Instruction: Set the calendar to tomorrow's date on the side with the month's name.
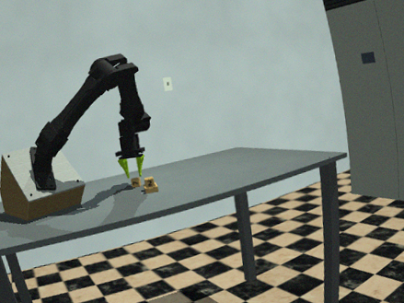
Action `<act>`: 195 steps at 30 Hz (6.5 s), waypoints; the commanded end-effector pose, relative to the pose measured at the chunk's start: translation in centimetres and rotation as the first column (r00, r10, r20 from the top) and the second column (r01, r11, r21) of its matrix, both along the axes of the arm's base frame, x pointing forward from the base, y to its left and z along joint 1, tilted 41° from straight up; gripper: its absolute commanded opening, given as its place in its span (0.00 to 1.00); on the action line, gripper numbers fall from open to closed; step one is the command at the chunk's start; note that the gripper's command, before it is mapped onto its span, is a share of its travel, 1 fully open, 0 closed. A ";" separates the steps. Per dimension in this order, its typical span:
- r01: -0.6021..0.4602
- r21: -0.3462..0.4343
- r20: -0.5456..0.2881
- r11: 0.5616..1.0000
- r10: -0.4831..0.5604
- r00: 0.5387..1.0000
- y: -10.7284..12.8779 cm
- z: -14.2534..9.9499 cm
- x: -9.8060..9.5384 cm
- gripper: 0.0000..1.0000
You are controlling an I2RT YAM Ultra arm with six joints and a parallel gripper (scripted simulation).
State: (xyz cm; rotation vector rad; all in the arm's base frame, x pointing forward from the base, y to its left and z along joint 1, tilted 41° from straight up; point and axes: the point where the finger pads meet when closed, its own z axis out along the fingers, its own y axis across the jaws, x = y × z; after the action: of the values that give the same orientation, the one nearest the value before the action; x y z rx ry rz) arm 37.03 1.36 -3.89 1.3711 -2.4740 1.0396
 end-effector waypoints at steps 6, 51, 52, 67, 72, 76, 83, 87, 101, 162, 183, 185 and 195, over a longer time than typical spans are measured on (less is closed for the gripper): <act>-0.019 0.017 0.034 1.000 0.018 0.999 1.4 0.8 1.0 0.45; -0.019 0.017 0.034 1.000 0.018 0.999 1.4 0.8 1.0 0.45; -0.019 0.017 0.034 1.000 0.018 0.999 1.4 0.8 1.0 0.45; -0.021 0.016 0.031 1.000 0.020 0.999 1.4 0.8 1.2 0.45; -0.021 0.015 0.029 1.000 0.021 0.999 1.4 0.8 1.2 0.45; -0.021 0.015 0.029 1.000 0.021 0.999 1.4 0.8 1.2 0.45; -0.021 0.015 0.029 1.000 0.021 0.999 1.4 0.8 1.2 0.45; -0.021 0.015 0.029 1.000 0.021 0.999 1.4 0.8 1.2 0.45; -0.021 0.015 0.029 1.000 0.021 0.999 1.4 0.8 1.2 0.45; -0.026 0.018 0.042 1.000 0.025 0.999 -0.3 -1.3 2.2 0.45; -0.026 0.018 0.041 1.000 0.025 0.999 -0.3 -1.3 2.2 0.26; -0.026 0.018 0.041 1.000 0.025 0.999 -0.3 -1.3 2.2 0.26; -0.026 0.018 0.041 1.000 0.025 0.999 -0.3 -1.3 2.2 0.26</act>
State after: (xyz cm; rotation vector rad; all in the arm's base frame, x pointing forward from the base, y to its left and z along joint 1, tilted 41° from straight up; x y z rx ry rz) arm 37.93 -0.07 -5.89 1.3729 -2.4780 1.0424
